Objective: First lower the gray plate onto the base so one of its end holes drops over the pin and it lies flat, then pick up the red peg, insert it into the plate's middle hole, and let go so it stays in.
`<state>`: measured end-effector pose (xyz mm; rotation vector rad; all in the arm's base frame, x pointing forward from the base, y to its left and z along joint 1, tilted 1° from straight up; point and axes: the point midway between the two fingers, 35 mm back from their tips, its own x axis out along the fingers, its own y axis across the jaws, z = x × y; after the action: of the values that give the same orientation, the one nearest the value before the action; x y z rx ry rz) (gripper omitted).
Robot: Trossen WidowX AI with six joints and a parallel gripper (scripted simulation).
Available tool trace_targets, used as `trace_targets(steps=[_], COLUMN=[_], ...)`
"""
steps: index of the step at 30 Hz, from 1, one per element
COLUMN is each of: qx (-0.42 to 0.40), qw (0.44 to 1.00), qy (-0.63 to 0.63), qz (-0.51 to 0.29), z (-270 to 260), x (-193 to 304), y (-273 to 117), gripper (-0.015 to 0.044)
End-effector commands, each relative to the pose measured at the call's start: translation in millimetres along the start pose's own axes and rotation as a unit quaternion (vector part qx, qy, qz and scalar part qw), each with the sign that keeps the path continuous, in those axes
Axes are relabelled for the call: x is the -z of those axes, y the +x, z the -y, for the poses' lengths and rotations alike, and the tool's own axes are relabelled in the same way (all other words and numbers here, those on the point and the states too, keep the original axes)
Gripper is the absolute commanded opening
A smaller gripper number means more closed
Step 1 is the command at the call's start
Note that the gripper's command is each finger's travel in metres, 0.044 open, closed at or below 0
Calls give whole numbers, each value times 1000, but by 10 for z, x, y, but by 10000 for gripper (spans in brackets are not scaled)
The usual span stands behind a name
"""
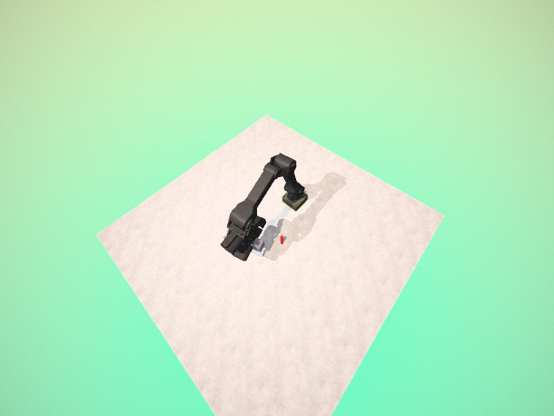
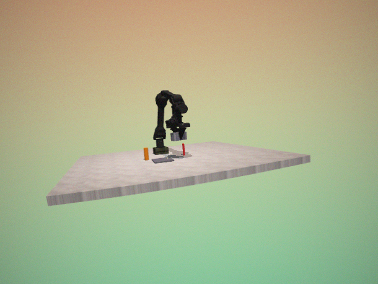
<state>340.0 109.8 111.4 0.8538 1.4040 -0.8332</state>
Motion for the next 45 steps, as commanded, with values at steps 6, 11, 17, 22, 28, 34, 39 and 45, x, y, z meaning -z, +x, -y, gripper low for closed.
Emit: trace_targets(steps=[6,11,17,22,28,34,39,45], qx=[3,5,4,3,2,1,1,1], qw=[1000,999,998,996,994,991,989,989], qy=[-27,-40,-64,-85,-110,-135,-145,-145], qz=[2,2,2,2,2,3,3,3], z=[27,47,73,102,147,202,227,227], x=[-257,-387,-554,-697,-866,-1033,-1101,-1101], y=[150,226,320,400,497,593,631,633], gripper=[0,0,0,0,0,0,0,0])
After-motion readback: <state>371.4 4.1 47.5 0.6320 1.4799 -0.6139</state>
